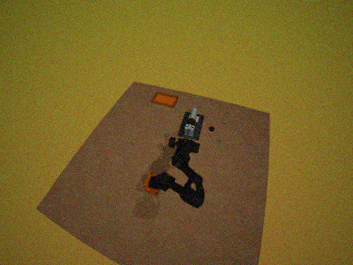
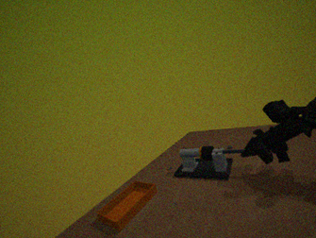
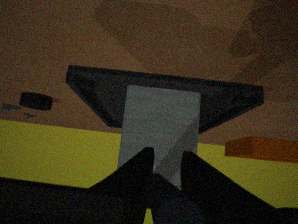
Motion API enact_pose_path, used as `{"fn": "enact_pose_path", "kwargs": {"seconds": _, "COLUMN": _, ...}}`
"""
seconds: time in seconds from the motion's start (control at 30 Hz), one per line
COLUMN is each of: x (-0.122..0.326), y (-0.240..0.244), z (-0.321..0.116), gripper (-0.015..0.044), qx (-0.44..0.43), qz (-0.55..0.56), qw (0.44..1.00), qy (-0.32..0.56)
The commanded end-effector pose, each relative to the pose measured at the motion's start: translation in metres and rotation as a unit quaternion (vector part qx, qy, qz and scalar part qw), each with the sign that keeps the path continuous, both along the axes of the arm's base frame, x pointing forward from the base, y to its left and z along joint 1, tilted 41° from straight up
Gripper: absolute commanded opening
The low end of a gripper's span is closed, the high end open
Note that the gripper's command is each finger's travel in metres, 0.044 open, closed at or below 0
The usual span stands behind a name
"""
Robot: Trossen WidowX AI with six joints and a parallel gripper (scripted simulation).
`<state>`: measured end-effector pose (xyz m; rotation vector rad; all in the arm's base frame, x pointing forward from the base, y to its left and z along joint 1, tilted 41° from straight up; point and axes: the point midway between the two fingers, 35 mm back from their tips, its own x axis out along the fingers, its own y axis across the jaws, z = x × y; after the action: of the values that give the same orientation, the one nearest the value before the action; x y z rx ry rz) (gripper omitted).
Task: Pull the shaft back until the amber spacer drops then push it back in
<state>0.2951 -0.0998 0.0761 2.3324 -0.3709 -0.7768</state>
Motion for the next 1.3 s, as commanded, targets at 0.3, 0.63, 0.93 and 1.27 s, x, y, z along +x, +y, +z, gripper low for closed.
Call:
{"fn": "enact_pose_path", "kwargs": {"seconds": 0.3, "x": -0.0019, "y": 0.0004, "z": -0.0005, "gripper": 0.0, "qx": -0.001, "qz": 0.001, "qw": 1.0, "qy": 0.001}}
{"fn": "enact_pose_path", "kwargs": {"seconds": 0.63, "x": -0.003, "y": 0.0006, "z": -0.0004, "gripper": 0.0, "qx": -0.001, "qz": 0.001, "qw": 1.0, "qy": 0.001}}
{"fn": "enact_pose_path", "kwargs": {"seconds": 0.93, "x": -0.0039, "y": 0.0007, "z": -0.0004, "gripper": 0.0, "qx": -0.001, "qz": 0.001, "qw": 1.0, "qy": 0.001}}
{"fn": "enact_pose_path", "kwargs": {"seconds": 1.27, "x": -0.0049, "y": 0.0008, "z": -0.0003, "gripper": 0.0, "qx": -0.001, "qz": 0.001, "qw": 1.0, "qy": 0.001}}
